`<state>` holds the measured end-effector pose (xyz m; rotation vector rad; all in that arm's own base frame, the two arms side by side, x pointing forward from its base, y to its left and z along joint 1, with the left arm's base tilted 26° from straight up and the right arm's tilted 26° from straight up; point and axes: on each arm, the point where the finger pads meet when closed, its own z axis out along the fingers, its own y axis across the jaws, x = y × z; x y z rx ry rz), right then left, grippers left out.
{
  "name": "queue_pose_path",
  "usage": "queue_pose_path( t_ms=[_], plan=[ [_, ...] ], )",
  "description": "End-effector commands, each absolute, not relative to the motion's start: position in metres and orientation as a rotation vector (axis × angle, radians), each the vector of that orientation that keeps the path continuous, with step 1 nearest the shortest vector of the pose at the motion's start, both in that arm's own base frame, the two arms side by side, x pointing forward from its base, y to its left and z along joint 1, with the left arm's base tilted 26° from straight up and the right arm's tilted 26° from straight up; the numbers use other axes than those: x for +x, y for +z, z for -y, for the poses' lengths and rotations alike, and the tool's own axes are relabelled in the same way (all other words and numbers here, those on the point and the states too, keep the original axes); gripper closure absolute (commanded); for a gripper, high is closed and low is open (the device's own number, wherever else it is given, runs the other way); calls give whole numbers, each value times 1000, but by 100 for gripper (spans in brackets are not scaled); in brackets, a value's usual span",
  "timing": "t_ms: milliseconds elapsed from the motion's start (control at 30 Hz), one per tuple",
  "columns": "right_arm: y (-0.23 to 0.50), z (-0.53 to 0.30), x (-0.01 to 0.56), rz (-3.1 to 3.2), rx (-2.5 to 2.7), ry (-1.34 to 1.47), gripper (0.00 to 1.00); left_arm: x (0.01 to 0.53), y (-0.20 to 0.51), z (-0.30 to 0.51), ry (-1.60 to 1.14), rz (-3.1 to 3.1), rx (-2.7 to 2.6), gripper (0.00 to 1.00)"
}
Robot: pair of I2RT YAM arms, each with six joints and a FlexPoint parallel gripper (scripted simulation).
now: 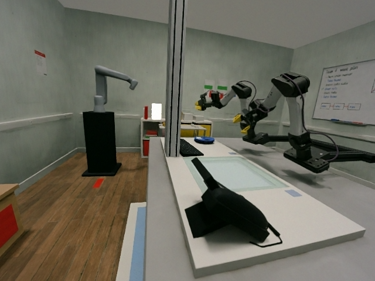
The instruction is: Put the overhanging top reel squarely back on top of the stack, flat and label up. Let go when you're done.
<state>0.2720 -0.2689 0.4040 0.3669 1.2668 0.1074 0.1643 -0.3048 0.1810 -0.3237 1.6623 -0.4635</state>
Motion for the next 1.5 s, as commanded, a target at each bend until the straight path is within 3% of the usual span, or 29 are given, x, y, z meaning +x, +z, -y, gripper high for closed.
queue_pose_path(
  t_ms=[0,567,867,1467],
  plan=[
    [413,268,268,-1252,348,83,0,163,186,307,-480,-1657,-333,0],
    [413,268,268,-1252,348,83,0,163,186,307,-480,-1657,-333,0],
    [382,289,296,-1235,715,282,100,176,173,326,-391,-1858,-44,0],
    [277,231,376,-1287,1485,579,100,219,176,341,-356,-2037,625,0]
  ],
)
